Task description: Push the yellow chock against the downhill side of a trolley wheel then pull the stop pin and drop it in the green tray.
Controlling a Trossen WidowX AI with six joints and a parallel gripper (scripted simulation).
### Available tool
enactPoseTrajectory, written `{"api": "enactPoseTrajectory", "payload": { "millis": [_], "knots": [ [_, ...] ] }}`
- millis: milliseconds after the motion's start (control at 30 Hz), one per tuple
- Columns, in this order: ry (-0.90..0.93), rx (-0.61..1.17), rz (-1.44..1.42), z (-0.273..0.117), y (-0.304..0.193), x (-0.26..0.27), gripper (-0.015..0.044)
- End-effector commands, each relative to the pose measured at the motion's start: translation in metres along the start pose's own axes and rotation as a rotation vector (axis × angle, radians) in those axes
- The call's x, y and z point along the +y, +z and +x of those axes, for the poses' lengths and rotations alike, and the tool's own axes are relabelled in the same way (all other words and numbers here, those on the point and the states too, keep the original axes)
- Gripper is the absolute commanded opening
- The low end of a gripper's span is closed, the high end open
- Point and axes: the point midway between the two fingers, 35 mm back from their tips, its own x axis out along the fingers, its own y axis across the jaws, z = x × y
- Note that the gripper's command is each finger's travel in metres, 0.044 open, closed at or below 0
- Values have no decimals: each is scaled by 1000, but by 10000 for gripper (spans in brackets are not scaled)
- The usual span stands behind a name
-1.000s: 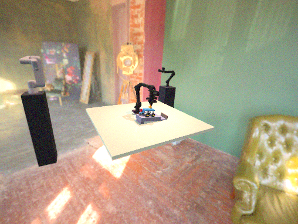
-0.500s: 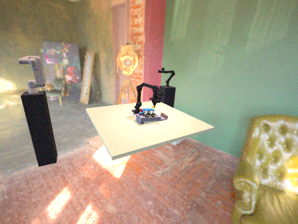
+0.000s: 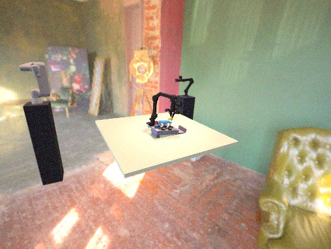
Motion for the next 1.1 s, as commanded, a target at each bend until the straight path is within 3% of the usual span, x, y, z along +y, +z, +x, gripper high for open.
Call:
{"api": "enactPoseTrajectory", "payload": {
  "millis": [0, 833, 1067],
  "knots": [
    [6, 15, -164, -1, 0, -1, 0],
    [66, 60, -1060, -1, 2, -2, 0],
    [68, 61, -1084, -1, 2, -2, 0]
  ]
}}
